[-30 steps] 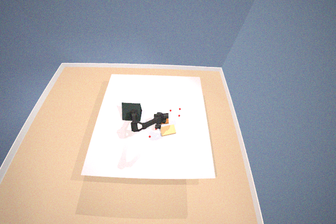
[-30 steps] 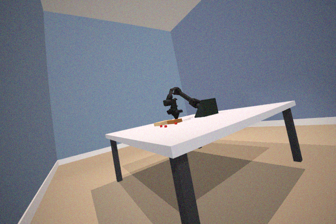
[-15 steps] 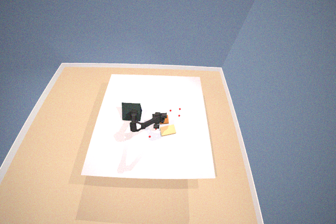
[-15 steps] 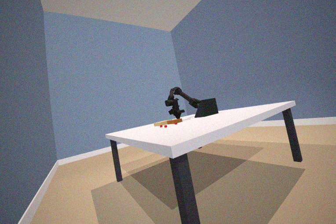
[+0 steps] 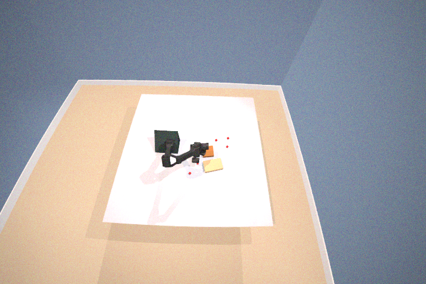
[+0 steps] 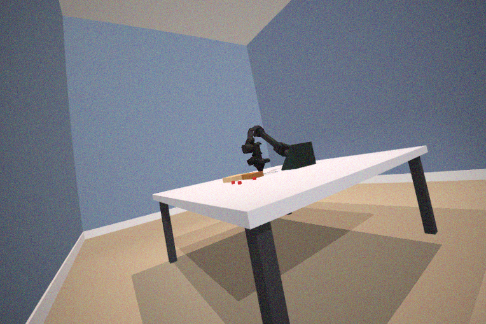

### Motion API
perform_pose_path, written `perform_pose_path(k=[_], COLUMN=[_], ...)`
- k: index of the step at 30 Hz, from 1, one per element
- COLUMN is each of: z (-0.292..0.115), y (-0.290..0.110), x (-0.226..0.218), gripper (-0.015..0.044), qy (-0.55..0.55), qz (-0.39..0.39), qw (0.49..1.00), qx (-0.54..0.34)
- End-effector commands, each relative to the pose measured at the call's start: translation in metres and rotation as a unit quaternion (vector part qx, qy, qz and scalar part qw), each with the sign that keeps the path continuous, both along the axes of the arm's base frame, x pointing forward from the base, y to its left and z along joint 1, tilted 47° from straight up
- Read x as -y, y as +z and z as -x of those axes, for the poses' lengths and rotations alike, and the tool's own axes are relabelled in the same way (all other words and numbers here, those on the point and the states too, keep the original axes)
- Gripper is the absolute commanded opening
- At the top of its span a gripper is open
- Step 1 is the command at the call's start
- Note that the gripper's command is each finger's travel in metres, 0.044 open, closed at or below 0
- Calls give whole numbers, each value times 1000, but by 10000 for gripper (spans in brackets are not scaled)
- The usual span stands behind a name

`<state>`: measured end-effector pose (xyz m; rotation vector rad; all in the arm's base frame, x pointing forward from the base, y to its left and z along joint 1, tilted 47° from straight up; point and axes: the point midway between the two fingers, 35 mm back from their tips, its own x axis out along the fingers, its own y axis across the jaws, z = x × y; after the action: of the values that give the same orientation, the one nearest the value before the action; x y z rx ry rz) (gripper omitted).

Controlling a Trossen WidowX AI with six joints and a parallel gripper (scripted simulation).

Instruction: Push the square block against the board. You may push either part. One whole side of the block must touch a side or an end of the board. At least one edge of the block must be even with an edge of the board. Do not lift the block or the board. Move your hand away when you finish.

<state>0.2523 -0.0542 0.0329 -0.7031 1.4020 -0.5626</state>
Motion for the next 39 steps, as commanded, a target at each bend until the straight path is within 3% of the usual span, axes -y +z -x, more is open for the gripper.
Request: perform_pose_path(k=[1,5,14,26,39], z=[-1,5,5,-12,-26], y=[6,37,37,16,-10], x=[-7,-39,-41,-67,-95], gripper=[0,0,0,0,0], qy=[0,-2,-9,-142,-286], qz=[-1,-2,-3,-27,-52], qw=[1000,1000,1000,976,906], qx=[1,6,14,161,309])
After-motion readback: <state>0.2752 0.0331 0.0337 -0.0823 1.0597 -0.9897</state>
